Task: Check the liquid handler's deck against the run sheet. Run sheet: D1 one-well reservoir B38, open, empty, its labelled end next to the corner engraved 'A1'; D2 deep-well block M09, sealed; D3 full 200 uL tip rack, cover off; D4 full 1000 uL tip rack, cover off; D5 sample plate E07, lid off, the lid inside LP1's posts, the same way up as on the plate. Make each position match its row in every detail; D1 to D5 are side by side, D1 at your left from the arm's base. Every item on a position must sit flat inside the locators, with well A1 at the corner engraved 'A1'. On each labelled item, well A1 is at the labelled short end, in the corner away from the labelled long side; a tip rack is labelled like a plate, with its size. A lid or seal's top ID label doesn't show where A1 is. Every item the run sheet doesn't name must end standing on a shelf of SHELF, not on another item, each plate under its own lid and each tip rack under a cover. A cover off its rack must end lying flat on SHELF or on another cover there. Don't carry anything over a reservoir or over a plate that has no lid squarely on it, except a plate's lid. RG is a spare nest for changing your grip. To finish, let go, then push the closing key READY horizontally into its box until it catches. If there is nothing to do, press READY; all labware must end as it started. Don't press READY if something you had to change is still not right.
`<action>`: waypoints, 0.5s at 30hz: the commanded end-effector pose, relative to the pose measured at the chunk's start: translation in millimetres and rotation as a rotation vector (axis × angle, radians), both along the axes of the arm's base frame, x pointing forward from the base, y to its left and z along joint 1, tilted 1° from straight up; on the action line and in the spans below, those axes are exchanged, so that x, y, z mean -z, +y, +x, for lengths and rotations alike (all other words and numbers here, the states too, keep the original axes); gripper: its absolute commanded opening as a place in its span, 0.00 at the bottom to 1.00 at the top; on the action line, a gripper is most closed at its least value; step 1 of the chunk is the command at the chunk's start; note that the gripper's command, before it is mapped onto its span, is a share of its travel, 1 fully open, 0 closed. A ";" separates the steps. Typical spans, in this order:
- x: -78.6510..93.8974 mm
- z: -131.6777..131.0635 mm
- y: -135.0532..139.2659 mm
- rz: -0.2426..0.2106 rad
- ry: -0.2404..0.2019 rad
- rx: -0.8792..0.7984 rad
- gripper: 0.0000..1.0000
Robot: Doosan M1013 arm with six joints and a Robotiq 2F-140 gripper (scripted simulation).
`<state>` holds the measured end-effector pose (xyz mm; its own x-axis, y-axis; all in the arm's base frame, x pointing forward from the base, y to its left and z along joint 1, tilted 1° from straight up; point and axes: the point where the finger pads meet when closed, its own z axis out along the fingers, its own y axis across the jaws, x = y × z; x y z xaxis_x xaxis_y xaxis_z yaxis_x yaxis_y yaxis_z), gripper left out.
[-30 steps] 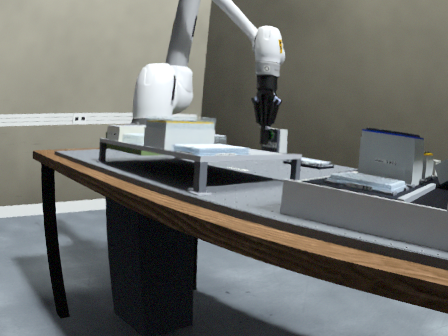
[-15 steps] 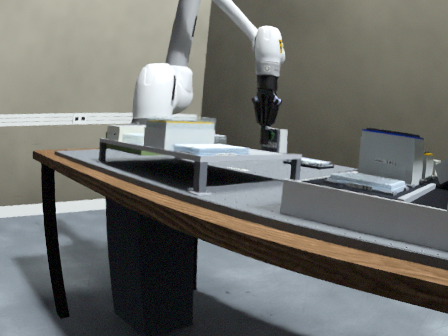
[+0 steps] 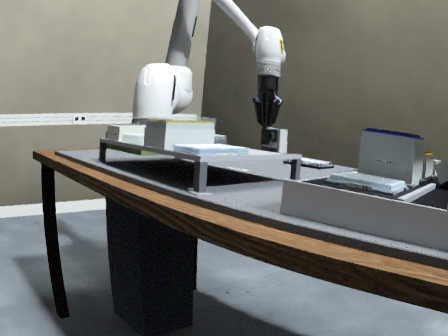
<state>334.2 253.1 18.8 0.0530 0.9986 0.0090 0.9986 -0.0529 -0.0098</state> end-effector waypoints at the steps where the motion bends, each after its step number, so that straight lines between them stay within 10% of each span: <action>1: -1.4 2.4 5.7 0.004 -0.002 0.003 0.10; 15: -1.4 2.3 9.6 0.004 -0.001 0.003 0.10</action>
<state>334.6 257.4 18.8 0.0531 0.9985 0.0091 0.9985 -0.0530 -0.0094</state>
